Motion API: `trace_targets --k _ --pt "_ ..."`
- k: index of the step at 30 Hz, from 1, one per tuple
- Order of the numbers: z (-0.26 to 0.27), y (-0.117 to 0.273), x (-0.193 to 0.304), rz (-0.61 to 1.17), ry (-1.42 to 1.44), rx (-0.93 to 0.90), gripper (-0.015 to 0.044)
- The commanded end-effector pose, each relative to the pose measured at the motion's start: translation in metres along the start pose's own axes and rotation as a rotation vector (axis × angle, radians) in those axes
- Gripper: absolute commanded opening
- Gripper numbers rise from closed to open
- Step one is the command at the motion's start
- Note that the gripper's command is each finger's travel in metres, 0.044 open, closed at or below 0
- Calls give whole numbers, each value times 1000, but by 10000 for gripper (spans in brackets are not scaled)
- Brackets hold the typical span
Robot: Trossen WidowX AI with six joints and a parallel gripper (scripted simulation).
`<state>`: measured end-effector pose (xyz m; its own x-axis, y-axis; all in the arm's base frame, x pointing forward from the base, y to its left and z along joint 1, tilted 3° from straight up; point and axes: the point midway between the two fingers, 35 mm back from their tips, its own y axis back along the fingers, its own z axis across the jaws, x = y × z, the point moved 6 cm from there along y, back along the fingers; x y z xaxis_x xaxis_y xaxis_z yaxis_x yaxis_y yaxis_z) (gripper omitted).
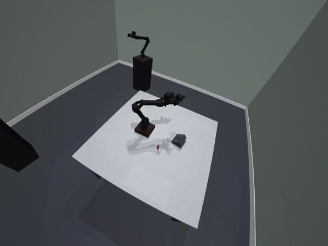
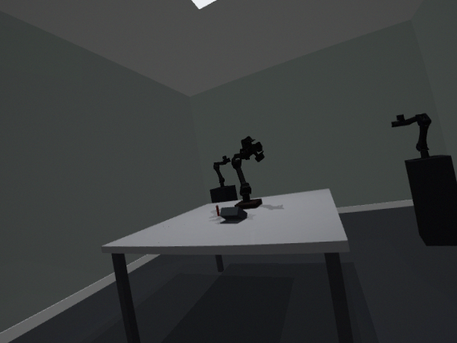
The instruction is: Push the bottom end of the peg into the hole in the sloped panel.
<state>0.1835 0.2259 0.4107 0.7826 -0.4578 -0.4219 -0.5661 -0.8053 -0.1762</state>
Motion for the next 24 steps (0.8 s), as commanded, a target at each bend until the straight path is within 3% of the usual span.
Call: trace_targets --k 1,24 --pt "5 -4 19 71 -33 -36 440" --pt "23 4 134 534 -287 -175 440"
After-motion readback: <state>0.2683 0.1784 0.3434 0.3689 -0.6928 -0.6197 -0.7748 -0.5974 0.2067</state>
